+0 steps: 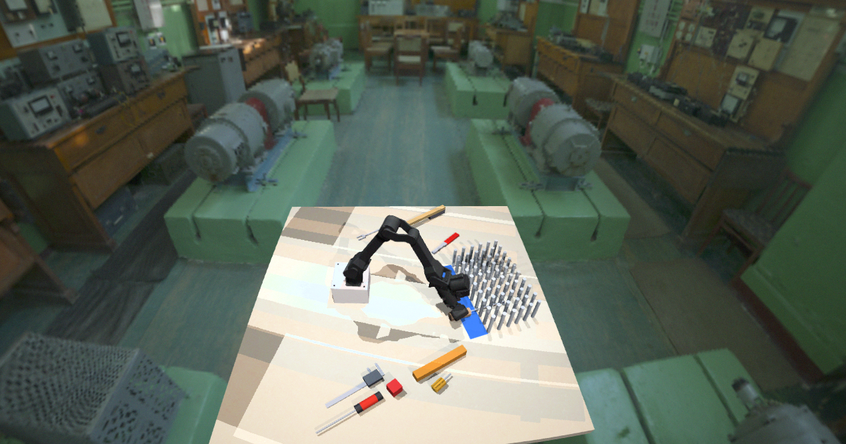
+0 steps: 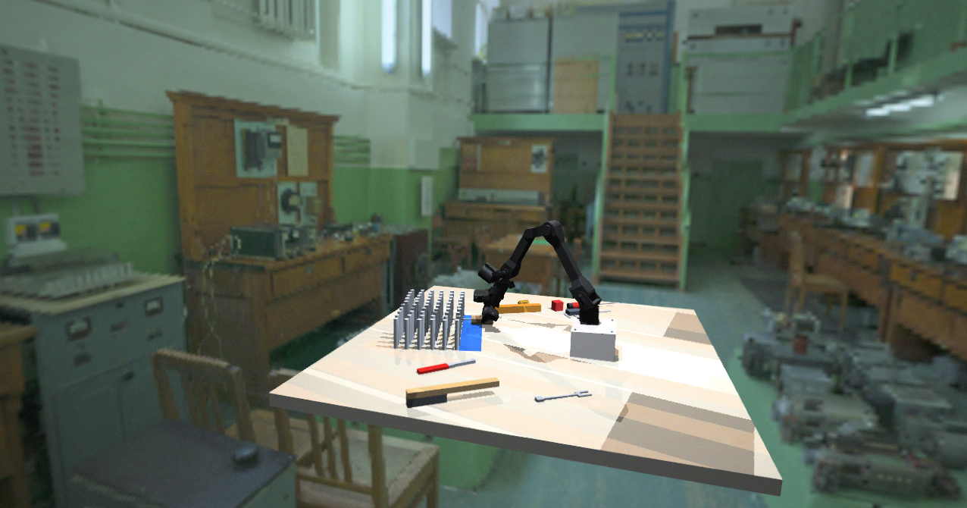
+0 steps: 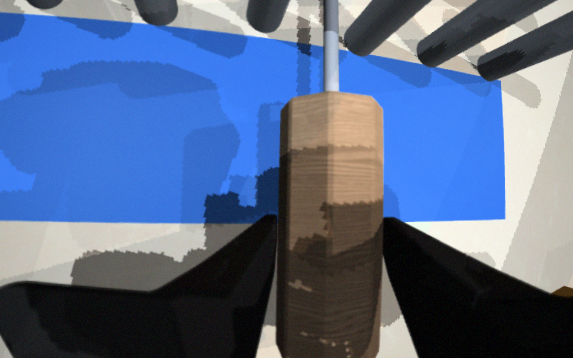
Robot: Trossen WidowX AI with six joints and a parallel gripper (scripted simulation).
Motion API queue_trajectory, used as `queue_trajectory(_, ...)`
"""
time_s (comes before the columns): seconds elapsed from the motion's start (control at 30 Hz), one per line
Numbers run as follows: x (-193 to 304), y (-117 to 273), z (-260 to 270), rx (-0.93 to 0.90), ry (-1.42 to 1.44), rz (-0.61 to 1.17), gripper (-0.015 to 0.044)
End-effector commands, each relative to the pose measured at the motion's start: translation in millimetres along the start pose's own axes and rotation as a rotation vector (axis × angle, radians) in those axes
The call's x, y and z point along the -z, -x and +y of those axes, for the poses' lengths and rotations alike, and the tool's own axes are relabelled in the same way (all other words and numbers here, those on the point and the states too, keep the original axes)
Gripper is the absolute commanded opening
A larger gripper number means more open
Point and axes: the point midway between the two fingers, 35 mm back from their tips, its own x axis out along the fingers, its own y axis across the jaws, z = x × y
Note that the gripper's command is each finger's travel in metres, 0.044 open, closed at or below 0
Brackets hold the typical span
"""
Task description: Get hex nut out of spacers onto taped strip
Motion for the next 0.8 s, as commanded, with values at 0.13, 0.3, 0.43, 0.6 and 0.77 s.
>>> queue_trajectory(0.13, 5, 2, 1, 0.001, 0.000, 0.000, 0.0000)
queue_trajectory(0.3, 7, 3, 1, 0.000, 0.001, 0.000, 0.0000)
queue_trajectory(0.43, 9, 4, 1, 0.000, 0.002, 0.000, 0.0000)
queue_trajectory(0.6, 12, 6, 2, -0.001, 0.002, 0.000, 0.0000)
queue_trajectory(0.77, 15, 7, 2, -0.001, 0.003, 0.000, 0.0000)
